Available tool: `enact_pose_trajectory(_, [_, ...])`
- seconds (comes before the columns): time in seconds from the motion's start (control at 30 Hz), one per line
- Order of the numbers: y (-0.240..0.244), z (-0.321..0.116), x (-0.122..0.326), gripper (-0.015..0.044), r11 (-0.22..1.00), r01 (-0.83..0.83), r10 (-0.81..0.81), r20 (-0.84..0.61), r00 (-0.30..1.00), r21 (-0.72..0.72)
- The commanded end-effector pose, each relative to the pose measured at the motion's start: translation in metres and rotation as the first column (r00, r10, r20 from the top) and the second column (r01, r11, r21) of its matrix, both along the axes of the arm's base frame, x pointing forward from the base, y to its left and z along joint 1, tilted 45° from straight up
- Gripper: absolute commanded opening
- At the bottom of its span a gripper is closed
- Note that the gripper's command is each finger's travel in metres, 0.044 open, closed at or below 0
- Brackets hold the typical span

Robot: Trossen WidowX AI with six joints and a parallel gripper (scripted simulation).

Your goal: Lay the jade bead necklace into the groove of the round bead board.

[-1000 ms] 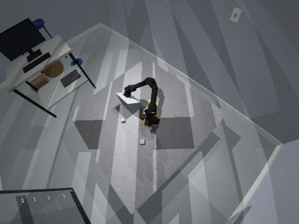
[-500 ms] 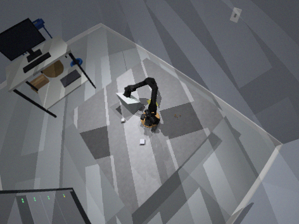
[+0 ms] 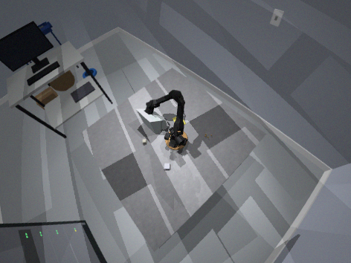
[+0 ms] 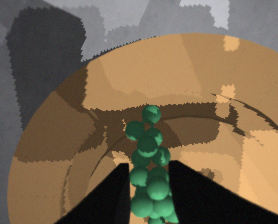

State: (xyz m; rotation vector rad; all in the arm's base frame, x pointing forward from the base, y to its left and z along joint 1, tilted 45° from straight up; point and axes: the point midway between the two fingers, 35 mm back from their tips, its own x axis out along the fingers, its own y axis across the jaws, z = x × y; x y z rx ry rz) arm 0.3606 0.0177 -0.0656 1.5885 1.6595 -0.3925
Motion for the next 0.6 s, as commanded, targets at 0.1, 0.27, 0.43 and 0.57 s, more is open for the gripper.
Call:
enact_pose_trajectory(0.1, [0.007,0.01,0.004,0.0,1.0,-0.003,0.003,0.009,1.0,0.001])
enact_pose_trajectory(0.27, [0.015,0.018,0.006,0.0,1.0,-0.003,0.003,0.009,1.0,0.001])
enact_pose_trajectory(0.43, [0.015,0.018,0.006,0.0,1.0,-0.003,0.003,0.009,1.0,0.001])
enact_pose_trajectory(0.57, [0.016,0.016,0.006,0.0,1.0,-0.003,0.003,0.009,1.0,0.002])
